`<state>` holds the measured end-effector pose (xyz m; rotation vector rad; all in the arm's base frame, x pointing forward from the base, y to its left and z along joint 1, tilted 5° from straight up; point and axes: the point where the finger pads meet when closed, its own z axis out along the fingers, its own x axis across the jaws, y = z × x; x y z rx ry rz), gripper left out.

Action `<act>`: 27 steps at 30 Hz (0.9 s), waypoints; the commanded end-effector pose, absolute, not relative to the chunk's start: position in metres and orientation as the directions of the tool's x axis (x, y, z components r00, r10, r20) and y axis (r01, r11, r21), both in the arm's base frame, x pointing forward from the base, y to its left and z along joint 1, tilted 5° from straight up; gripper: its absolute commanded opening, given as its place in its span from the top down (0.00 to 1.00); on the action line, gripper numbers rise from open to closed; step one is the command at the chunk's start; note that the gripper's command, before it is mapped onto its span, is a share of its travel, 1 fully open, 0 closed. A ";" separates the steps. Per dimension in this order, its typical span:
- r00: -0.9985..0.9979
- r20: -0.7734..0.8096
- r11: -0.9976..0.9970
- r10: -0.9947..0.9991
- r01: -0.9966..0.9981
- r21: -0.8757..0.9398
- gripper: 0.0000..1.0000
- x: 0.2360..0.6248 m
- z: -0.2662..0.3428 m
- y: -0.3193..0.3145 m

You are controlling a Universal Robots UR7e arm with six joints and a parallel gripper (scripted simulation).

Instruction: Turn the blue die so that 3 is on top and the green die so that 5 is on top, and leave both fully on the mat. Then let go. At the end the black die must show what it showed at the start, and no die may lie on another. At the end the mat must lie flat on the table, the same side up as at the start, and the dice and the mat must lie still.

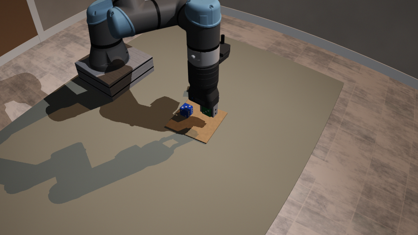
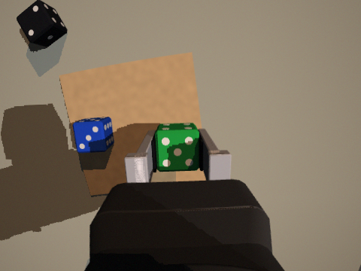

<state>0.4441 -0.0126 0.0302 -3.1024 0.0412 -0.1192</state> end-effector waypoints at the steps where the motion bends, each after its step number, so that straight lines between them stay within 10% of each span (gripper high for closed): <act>1: 0.997 0.078 -0.999 -0.028 -0.025 -0.037 0.43 0.446 0.019 -0.012; 27: 0.997 0.078 -0.999 -0.028 -0.025 -0.037 0.43 0.449 -0.016 -0.011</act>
